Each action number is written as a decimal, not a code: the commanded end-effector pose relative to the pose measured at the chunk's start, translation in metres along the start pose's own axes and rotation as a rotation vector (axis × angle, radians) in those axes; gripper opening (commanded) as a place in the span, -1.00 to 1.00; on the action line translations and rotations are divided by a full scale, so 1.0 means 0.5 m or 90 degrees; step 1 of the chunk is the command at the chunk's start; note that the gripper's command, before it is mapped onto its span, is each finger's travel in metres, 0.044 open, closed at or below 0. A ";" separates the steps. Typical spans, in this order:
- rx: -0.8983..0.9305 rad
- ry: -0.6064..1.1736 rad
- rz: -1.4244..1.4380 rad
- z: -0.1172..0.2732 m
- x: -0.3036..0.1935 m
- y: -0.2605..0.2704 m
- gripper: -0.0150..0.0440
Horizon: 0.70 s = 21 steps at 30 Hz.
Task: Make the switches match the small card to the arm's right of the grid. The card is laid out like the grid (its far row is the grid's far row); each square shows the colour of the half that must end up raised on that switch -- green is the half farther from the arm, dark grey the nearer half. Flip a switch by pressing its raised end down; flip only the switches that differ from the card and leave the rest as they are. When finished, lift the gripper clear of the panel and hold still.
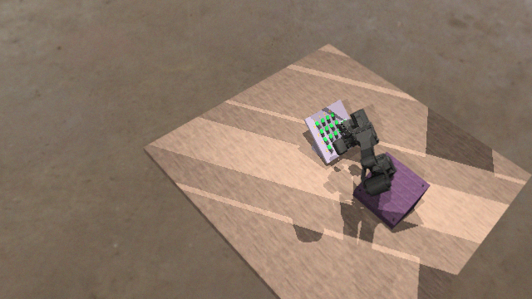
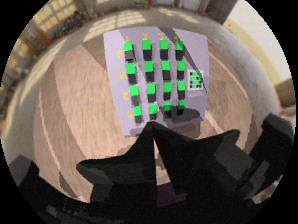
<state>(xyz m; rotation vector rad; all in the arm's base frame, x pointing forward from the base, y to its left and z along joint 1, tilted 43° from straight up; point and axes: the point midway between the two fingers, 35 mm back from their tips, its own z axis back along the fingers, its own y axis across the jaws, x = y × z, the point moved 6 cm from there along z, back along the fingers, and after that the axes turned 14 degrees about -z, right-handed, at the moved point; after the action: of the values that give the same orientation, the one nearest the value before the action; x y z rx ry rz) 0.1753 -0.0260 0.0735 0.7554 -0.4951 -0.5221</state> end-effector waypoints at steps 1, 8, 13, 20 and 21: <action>-0.005 0.001 0.002 0.002 0.021 -0.050 -0.49; 0.005 -0.004 0.001 0.002 0.032 -0.148 -0.49; 0.008 -0.006 0.001 0.002 0.032 -0.157 -0.49; 0.005 0.010 0.001 -0.069 0.037 -0.154 -0.49; 0.005 0.010 0.001 -0.069 0.037 -0.154 -0.49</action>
<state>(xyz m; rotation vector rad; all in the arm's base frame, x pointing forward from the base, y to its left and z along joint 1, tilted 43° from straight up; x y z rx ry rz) 0.1844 -0.0750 0.0073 0.7607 -0.4992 -0.5071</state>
